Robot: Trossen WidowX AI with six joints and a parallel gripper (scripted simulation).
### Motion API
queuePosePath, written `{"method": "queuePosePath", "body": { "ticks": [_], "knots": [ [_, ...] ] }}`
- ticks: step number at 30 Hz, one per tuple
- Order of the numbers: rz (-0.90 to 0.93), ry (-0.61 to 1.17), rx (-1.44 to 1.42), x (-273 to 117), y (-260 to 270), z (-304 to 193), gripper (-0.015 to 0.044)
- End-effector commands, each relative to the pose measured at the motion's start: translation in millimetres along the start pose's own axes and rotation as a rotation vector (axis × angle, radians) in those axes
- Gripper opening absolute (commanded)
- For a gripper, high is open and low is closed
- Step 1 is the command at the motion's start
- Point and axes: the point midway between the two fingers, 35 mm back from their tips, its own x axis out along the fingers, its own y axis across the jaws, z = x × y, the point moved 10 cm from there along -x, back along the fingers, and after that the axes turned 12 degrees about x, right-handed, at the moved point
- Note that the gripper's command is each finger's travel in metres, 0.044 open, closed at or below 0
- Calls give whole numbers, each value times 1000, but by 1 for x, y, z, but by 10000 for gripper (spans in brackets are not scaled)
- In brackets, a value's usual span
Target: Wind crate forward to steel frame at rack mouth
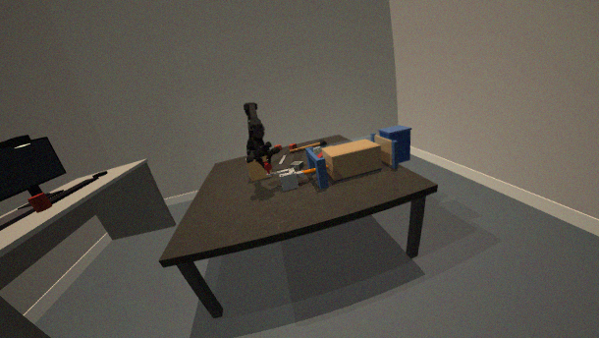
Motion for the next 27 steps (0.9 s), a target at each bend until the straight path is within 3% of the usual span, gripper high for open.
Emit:
{"method": "queuePosePath", "body": {
  "ticks": [1, 27],
  "knots": [
    [-6, -8, -11, 6, 0, 9, 0],
    [-5, -13, -13, 27, 13, 56, 0]
  ]
}}
